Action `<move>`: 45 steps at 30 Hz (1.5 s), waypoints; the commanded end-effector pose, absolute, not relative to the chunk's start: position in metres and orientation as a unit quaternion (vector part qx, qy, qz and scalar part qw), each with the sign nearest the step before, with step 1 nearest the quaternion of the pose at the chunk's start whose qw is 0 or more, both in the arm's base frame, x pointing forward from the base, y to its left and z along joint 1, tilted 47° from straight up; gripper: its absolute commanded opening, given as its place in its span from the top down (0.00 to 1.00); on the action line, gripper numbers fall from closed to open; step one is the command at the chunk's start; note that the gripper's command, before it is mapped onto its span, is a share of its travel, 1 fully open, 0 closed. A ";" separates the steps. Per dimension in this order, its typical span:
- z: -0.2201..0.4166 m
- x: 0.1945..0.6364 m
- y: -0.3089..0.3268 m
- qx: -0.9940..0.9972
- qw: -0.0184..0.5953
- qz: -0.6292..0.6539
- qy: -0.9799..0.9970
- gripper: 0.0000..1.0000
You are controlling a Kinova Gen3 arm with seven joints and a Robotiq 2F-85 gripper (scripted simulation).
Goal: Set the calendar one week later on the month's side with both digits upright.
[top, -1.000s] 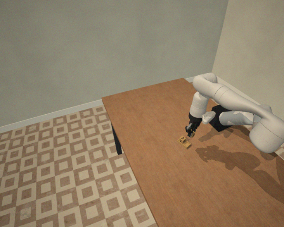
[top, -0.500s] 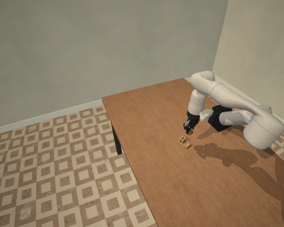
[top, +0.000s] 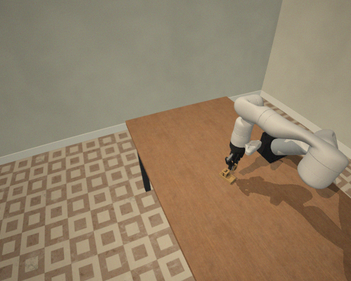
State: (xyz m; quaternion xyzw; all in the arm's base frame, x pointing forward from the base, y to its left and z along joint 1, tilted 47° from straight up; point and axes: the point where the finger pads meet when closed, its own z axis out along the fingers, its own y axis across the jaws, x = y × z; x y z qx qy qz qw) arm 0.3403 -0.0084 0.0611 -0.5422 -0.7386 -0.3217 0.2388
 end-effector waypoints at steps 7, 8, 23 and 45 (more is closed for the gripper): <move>0.044 0.338 0.011 -0.542 0.243 -0.320 -0.738 0.74; 0.044 0.338 0.011 -0.542 0.243 -0.320 -0.738 0.74; 0.035 0.338 0.020 -0.542 0.243 -0.320 -0.738 0.74; 0.035 0.338 0.020 -0.542 0.243 -0.320 -0.738 0.74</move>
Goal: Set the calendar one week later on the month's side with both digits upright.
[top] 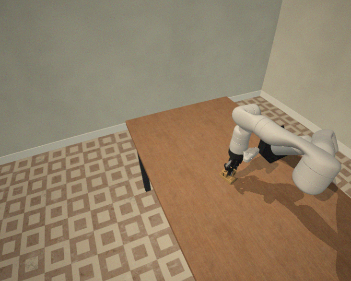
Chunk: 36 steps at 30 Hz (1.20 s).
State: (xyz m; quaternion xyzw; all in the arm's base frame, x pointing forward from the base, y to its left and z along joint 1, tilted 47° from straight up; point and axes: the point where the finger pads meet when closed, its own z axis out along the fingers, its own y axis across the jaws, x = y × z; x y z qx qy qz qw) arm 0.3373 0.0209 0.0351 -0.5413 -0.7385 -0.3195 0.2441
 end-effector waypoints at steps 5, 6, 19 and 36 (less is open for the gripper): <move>0.035 0.338 0.020 -0.542 0.243 -0.320 -0.738 0.74; 0.035 0.338 0.020 -0.542 0.243 -0.320 -0.738 0.74; 0.035 0.338 0.021 -0.542 0.243 -0.320 -0.738 0.74; 0.028 0.337 0.028 -0.542 0.243 -0.320 -0.738 0.74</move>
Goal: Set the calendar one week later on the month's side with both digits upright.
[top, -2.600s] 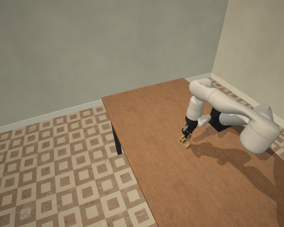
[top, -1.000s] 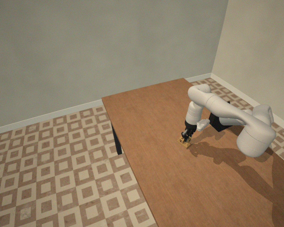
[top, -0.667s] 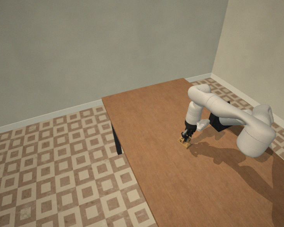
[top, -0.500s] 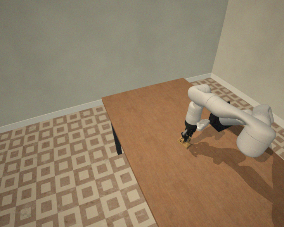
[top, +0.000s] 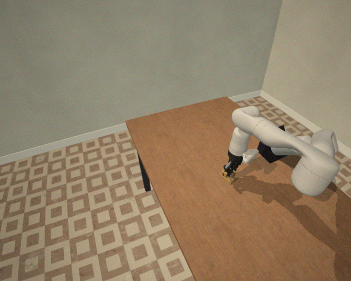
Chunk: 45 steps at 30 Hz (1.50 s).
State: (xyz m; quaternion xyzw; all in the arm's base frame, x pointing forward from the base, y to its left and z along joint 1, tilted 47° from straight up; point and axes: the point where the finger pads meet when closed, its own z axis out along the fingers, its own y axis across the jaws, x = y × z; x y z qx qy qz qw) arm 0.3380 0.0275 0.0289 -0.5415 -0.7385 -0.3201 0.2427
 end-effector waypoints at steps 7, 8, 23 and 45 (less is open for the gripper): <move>0.024 0.337 0.033 -0.542 0.243 -0.320 -0.738 0.74; 0.023 0.337 0.034 -0.542 0.243 -0.320 -0.738 0.74; 0.020 0.337 0.038 -0.542 0.243 -0.320 -0.738 0.74; 0.019 0.337 0.038 -0.542 0.243 -0.320 -0.738 0.74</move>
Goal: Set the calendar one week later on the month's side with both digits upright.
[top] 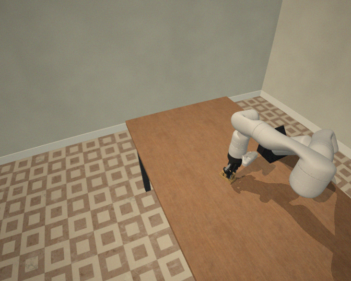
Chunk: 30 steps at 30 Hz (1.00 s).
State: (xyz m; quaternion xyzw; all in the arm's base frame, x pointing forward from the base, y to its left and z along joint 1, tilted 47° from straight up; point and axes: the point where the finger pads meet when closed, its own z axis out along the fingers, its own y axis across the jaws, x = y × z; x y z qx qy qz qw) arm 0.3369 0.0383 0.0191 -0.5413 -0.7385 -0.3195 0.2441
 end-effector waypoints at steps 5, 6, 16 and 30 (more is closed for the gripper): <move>0.019 0.337 0.038 -0.542 0.243 -0.320 -0.738 0.74; 0.019 0.337 0.038 -0.542 0.243 -0.320 -0.738 0.74; 0.017 0.337 0.040 -0.542 0.243 -0.320 -0.738 0.74; 0.014 0.337 0.044 -0.542 0.243 -0.320 -0.738 0.74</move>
